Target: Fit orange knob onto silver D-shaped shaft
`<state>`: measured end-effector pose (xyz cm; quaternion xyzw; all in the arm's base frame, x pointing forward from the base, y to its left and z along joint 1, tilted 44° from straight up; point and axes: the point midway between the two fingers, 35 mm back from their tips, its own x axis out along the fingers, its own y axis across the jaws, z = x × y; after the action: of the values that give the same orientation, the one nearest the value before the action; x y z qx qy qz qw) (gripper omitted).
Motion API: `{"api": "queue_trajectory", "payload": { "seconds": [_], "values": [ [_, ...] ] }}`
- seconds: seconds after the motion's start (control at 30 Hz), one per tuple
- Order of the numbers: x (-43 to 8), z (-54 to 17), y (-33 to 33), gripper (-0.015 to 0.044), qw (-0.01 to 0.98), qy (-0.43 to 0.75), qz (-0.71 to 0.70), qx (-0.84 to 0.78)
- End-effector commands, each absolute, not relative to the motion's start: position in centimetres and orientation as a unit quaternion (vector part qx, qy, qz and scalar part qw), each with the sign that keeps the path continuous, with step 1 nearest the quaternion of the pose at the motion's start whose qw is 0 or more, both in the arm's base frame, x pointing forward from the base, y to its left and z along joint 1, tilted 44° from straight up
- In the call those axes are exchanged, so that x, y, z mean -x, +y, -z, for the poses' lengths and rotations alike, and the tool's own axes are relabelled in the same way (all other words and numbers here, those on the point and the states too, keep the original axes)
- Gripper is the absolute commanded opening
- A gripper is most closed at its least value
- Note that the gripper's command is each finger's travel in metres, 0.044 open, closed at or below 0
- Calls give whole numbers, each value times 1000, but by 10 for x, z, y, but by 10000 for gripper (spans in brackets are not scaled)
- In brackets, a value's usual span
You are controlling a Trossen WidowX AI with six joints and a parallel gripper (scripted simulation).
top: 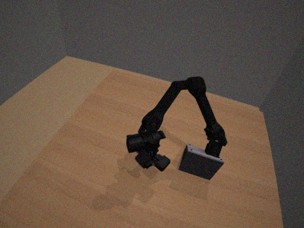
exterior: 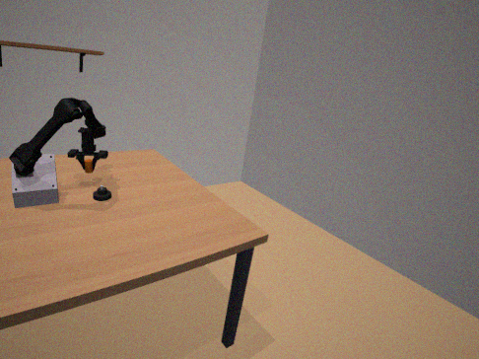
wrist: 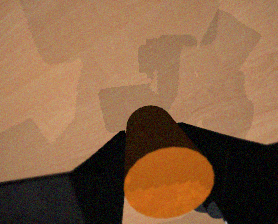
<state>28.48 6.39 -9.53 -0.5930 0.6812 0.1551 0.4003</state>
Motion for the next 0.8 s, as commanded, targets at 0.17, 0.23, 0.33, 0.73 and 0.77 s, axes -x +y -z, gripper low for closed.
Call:
{"api": "queue_trajectory", "payload": {
  "seconds": [0.17,0.23,0.33,0.73,0.77],
  "values": [
    [-288,132,30,0,396,684,-154,593],
    [-289,140,22,0,396,685,-153,593],
    [-291,145,17,0,395,685,-153,592],
    [-292,144,18,184,398,686,-152,590],
    [-292,144,18,210,398,686,-152,590]
  ]
}}
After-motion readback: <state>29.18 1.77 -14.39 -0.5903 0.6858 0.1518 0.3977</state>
